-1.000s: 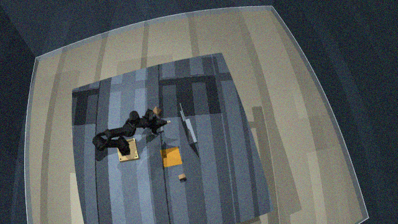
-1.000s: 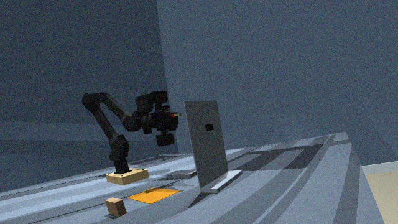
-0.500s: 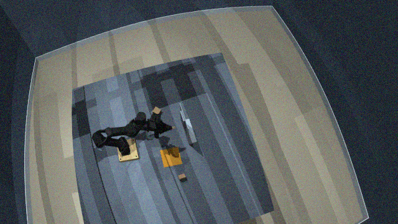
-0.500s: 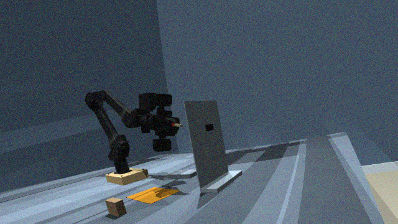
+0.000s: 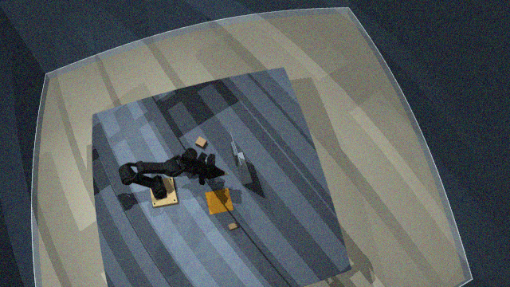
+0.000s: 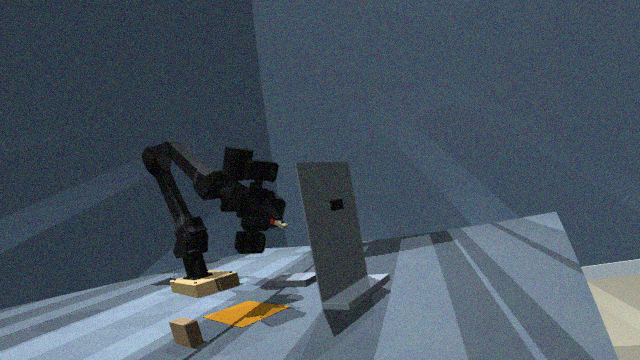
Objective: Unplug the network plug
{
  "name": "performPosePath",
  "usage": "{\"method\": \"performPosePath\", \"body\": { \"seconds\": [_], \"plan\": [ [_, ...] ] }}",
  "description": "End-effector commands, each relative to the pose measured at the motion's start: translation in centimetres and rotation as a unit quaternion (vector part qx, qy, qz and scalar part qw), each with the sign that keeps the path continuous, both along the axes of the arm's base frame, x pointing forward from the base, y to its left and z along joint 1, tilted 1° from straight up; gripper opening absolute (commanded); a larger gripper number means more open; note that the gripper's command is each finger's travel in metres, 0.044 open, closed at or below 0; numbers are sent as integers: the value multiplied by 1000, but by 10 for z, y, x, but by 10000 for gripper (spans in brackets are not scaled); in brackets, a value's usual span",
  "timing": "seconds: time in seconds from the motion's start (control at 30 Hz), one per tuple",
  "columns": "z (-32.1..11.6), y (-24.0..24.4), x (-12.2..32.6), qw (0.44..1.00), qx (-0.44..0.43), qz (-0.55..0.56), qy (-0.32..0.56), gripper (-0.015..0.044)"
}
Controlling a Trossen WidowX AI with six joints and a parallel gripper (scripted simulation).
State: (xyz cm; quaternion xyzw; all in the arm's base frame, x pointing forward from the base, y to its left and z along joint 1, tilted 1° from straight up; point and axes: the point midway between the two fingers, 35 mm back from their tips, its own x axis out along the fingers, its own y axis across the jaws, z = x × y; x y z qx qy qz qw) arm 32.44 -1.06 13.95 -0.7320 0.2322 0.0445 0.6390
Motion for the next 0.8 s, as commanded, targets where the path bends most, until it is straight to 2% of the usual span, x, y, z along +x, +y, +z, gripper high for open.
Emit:
{"method": "performPosePath", "body": {
  "seconds": [0.0, 0.77],
  "plan": [
    [-6, -8, 1, 1000, 6, -4, 24, 0],
    [-45, -61, -20, 979, 84, -43, 181, 0]
  ]
}}
